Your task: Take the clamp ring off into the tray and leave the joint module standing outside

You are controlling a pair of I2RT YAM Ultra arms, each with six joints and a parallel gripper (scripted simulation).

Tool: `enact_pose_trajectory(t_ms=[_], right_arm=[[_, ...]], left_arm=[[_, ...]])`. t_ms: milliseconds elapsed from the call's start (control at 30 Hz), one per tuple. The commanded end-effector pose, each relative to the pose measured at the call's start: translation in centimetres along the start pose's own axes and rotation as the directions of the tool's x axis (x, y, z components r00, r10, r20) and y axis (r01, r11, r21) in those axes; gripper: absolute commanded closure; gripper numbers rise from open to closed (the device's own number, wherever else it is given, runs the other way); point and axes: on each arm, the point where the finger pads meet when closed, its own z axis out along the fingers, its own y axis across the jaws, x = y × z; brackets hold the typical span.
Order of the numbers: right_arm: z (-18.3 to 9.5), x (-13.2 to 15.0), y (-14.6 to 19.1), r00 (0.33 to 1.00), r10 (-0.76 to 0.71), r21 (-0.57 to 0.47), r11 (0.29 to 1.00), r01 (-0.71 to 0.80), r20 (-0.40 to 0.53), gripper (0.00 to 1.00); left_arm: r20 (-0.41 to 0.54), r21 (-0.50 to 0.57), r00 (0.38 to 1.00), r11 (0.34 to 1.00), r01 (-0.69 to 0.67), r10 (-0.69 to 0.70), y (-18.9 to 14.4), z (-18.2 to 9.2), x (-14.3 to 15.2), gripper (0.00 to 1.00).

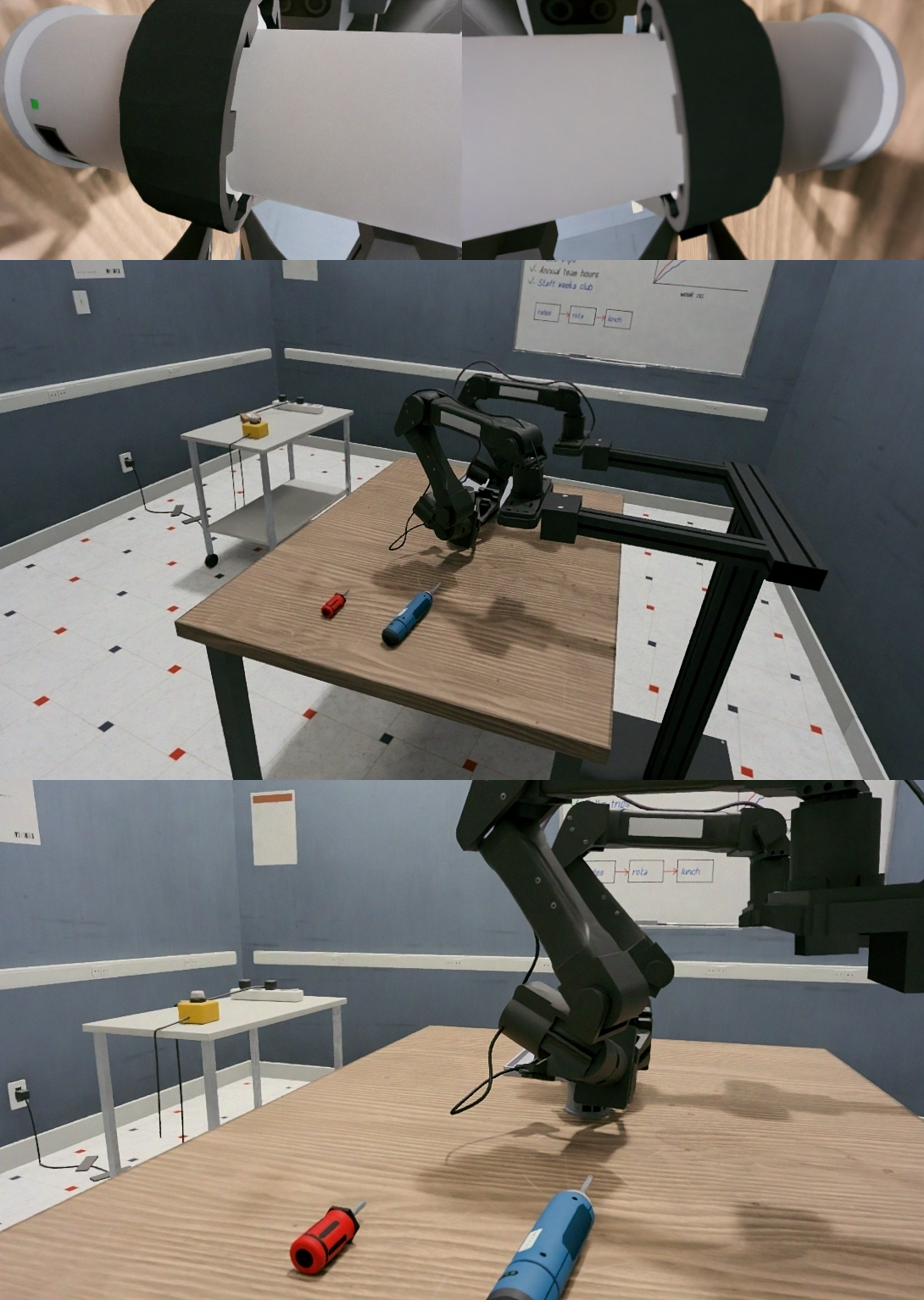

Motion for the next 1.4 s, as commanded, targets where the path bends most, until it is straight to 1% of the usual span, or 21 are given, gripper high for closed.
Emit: enact_pose_trajectory(t_ms=[0,1367], right_arm=[[0.25,0.47,-0.21,1.0,-0.006,0.016,1.0,0.006,-0.014,0.92],[0.25,0.47,-0.21,1.0,-0.006,0.016,1.0,0.006,-0.014,0.94]], left_arm=[[0.005,-0.007,1.0,1.0,-0.018,0.018,-0.24,0.07,-0.34,0.92],[0.005,-0.007,1.0,1.0,-0.018,0.018,-0.24,0.07,-0.34,0.94]])
